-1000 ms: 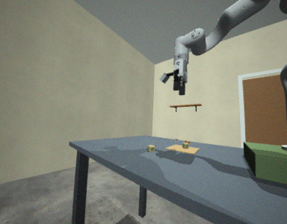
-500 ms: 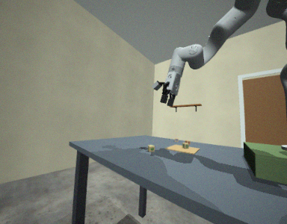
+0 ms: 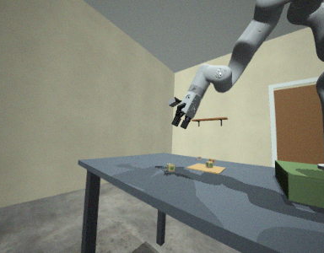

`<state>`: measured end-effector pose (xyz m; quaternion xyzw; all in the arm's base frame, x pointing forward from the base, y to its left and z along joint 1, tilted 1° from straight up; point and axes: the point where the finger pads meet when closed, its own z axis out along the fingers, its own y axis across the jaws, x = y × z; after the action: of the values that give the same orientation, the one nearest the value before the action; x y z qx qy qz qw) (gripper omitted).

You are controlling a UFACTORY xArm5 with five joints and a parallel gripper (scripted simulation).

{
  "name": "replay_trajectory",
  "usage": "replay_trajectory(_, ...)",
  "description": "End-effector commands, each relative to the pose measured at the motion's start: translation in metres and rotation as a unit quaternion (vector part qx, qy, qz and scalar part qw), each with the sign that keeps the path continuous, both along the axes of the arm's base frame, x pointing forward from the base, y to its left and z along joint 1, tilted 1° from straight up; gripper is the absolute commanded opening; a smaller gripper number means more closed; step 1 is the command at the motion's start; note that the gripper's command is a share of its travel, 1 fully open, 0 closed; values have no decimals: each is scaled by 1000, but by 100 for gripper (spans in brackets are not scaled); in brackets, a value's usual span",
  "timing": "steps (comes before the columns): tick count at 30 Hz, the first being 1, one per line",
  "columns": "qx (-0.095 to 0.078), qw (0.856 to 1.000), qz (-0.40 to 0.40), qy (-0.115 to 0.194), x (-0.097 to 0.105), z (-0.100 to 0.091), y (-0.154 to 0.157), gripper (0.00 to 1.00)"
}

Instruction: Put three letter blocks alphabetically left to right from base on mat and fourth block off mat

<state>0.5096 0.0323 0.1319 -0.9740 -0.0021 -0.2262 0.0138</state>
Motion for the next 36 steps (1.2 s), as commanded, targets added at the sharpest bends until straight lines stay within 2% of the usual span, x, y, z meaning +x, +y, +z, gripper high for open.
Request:
replay_trajectory(1, 4, 999, 1, -39, 9, -11, 5, 100)
replay_trajectory(2, 7, 998, 1, -56, 11, -15, 7, 100)
replay_trajectory(4, 7, 998, 1, -56, 11, -15, 7, 100)
replay_trajectory(5, 9, 997, 2, -73, 12, -20, 10, 100)
replay_trajectory(6, 9, 997, 2, -73, 12, -20, 10, 100)
replay_trajectory(9, 15, 994, 3, -105, 13, -27, 15, 100)
replay_trajectory(11, 15, 994, 3, -105, 13, -27, 15, 100)
replay_trajectory(12, 17, 993, 3, -120, 12, -29, 17, 100)
replay_trajectory(13, 17, 993, 3, -120, 12, -29, 17, 100)
replay_trajectory(16, 23, 988, 4, -150, 9, -34, 21, 100)
replay_trajectory(18, 23, 988, 4, -150, 9, -34, 21, 100)
replay_trajectory(20, 28, 984, 5, -177, 5, -36, 24, 100)
replay_trajectory(22, 28, 984, 5, -177, 5, -36, 24, 100)
replay_trajectory(23, 31, 981, 6, -190, 3, -37, 26, 100)
replay_trajectory(26, 33, 979, 6, -202, 0, -37, 27, 100)
replay_trajectory(28, 38, 974, 7, -224, -6, -37, 30, 100)
replay_trajectory(36, 48, 964, 9, -262, -18, -34, 33, 100)
